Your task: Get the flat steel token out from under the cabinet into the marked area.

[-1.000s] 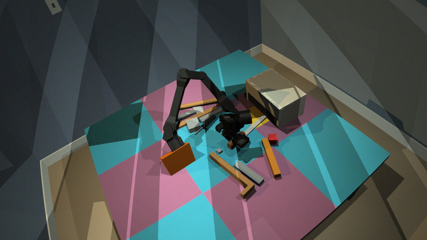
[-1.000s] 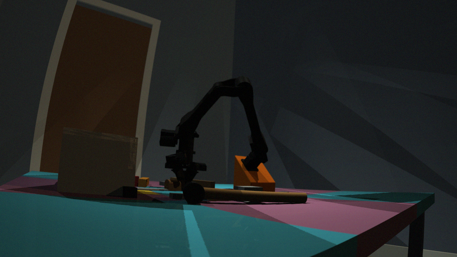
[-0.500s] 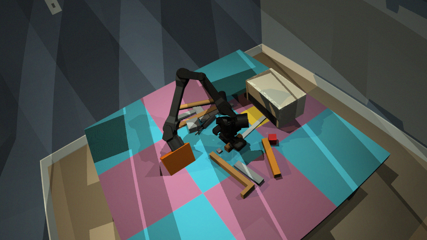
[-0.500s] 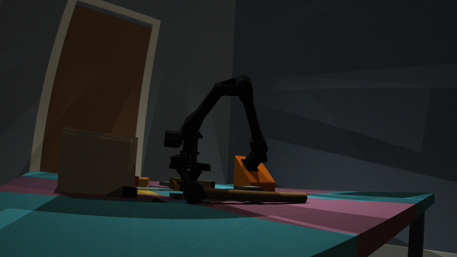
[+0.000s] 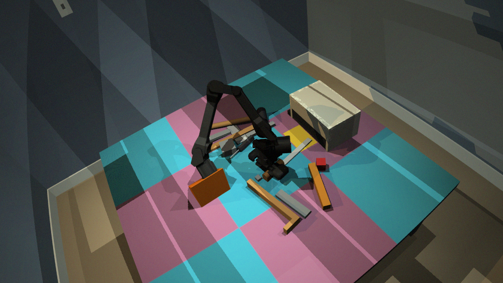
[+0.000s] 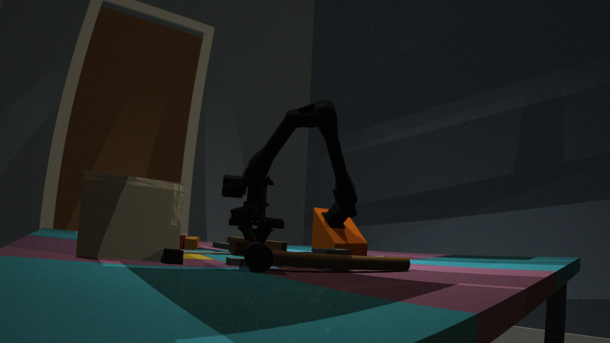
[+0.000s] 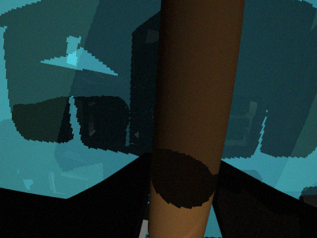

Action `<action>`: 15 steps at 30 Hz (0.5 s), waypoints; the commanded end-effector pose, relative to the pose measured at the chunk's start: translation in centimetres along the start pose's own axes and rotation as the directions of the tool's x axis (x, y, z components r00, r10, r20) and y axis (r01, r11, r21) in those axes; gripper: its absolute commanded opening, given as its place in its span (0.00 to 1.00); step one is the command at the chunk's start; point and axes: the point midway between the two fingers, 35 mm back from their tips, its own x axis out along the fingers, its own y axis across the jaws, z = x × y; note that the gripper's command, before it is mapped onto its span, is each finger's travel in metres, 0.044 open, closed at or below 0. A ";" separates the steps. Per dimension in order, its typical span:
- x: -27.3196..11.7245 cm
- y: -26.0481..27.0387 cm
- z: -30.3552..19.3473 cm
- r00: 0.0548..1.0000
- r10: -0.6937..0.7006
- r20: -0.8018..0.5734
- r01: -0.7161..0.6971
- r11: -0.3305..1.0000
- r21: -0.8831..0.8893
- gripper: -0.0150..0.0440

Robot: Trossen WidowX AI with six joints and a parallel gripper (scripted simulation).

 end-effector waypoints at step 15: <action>-0.2 0.0 0.1 1.000 0.000 0.000 0.000 0.991 -0.134 0.25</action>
